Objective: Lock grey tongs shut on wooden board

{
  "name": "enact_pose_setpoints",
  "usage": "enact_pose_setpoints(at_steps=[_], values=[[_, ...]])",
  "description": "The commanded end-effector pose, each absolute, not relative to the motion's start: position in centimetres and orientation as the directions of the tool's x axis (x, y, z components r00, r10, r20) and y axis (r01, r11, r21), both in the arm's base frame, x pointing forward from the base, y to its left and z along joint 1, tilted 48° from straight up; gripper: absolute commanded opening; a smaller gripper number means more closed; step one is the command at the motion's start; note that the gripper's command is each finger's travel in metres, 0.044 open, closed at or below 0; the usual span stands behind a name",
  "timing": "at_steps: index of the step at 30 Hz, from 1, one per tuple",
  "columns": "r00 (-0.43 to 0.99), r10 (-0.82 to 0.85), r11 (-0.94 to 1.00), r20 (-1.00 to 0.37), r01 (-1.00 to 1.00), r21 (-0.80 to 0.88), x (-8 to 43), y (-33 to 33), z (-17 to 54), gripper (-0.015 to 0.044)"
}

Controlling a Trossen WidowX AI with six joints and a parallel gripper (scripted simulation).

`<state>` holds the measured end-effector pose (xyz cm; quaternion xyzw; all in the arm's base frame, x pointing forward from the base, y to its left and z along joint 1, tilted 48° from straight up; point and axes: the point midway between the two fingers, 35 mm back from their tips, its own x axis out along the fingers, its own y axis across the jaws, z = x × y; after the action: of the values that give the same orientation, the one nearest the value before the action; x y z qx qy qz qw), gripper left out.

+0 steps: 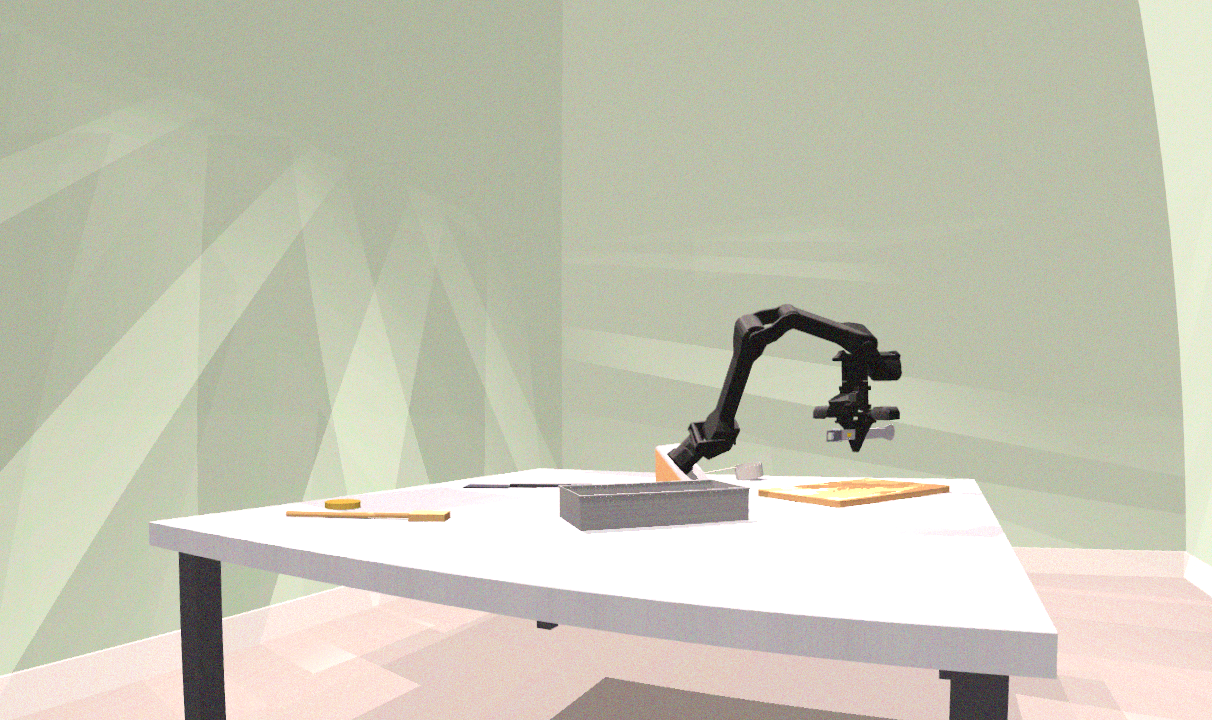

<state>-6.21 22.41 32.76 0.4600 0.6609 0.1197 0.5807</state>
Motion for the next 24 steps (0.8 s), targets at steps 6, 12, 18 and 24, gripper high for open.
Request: enact_pose_setpoints(at_steps=[6, 12, 18, 24], values=[[0.106, 0.748, 0.547, -0.656, 0.461, 0.698, -6.0, 23.5, 31.7, -0.0150], [0.114, 0.749, 0.544, -0.653, 0.458, 0.703, -5.7, 24.1, 31.1, -0.0150], [0.121, 0.750, 0.541, -0.651, 0.454, 0.708, -5.4, 24.8, 30.4, -0.0150], [0.129, 0.751, 0.538, -0.648, 0.450, 0.713, -5.1, 25.4, 29.8, -0.0150]])
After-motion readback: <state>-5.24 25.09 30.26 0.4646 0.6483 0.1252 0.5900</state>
